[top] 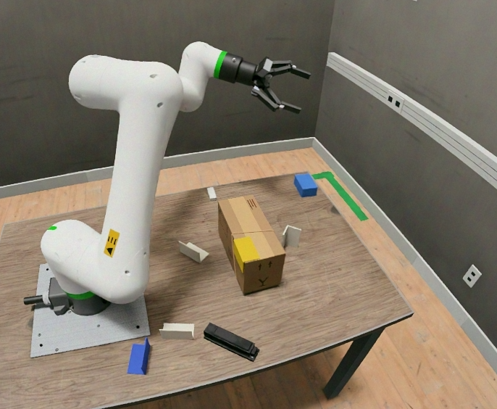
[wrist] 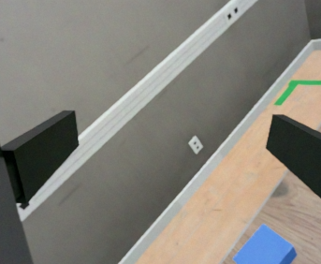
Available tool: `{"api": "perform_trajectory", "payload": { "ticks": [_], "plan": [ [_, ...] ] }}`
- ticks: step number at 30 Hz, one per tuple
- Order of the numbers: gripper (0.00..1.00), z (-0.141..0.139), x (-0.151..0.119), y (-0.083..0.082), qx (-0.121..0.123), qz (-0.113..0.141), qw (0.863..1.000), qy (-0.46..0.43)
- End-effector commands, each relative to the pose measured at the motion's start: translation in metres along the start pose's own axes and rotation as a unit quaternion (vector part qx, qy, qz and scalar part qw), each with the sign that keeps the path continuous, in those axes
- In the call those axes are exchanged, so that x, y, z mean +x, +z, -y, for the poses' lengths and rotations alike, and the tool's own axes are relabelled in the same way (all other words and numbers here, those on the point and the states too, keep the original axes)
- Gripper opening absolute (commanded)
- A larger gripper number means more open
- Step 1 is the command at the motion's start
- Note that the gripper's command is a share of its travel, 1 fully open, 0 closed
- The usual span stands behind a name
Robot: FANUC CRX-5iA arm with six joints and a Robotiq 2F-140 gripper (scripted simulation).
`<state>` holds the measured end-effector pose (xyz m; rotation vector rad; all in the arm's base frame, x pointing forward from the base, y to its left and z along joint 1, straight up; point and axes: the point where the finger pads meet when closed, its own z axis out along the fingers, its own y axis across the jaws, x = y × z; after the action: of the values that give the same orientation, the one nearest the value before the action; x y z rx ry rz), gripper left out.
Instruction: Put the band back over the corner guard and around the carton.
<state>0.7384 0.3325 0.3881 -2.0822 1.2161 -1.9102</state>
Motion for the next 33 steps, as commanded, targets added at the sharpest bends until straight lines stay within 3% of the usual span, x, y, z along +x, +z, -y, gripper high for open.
{"api": "perform_trajectory", "payload": {
  "ticks": [1,19,21,24,28,32,33],
  "plan": [
    [1.0,0.001,0.002,0.0,0.001,0.0,1.0,0.001],
    [1.0,-0.002,0.003,0.001,-0.003,0.0,1.0,0.005],
    [1.0,-0.017,0.013,0.011,-0.023,0.003,0.999,0.027],
    [1.0,-0.067,0.041,0.035,-0.098,0.01,0.989,0.113],
    [1.0,-0.108,0.06,0.05,-0.15,0.013,0.973,0.173],
    [1.0,-0.154,0.078,0.06,-0.208,0.014,0.948,0.241],
    [1.0,-0.154,0.078,0.06,-0.208,0.014,0.948,0.241]
  ]
}}
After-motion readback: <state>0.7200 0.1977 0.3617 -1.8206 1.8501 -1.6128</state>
